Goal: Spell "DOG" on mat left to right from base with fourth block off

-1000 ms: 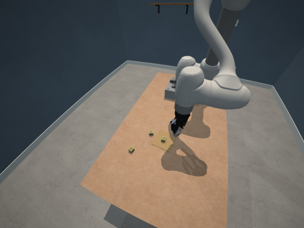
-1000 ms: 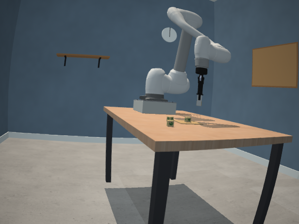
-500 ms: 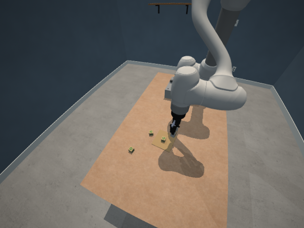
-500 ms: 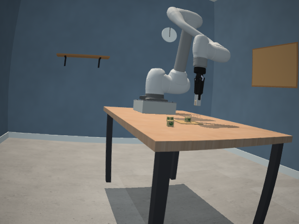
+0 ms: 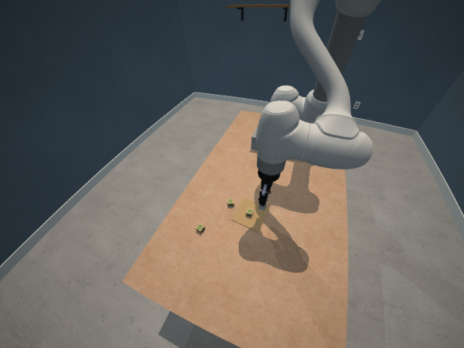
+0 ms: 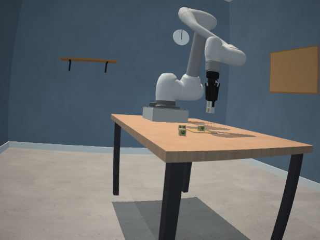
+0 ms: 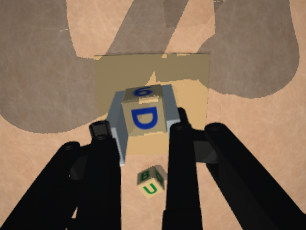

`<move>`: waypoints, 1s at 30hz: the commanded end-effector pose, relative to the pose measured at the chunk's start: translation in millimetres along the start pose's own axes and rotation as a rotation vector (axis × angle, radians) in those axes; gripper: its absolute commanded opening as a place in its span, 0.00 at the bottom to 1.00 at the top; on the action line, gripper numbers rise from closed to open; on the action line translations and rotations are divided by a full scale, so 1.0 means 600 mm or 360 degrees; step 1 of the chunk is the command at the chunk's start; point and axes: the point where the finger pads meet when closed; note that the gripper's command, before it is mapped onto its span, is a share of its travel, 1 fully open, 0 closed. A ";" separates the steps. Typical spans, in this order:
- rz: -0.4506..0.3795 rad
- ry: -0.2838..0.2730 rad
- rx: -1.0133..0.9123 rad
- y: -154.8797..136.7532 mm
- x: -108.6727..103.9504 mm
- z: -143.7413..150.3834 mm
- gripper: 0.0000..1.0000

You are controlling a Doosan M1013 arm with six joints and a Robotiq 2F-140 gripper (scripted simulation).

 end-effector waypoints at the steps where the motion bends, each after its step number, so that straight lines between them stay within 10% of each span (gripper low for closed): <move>1: 0.0001 0.0000 -0.0001 0.000 0.000 0.000 0.16; 14: 0.0001 0.0000 -0.0002 0.000 0.009 0.000 0.16; 30: 0.0001 0.0000 -0.0002 0.000 0.108 0.000 0.16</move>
Point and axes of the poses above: the point where the finger pads meet when closed, its own x axis out along the fingers, its own z axis across the jaws, y = z × x, and after that the axes turned 5 degrees about -x, right-handed
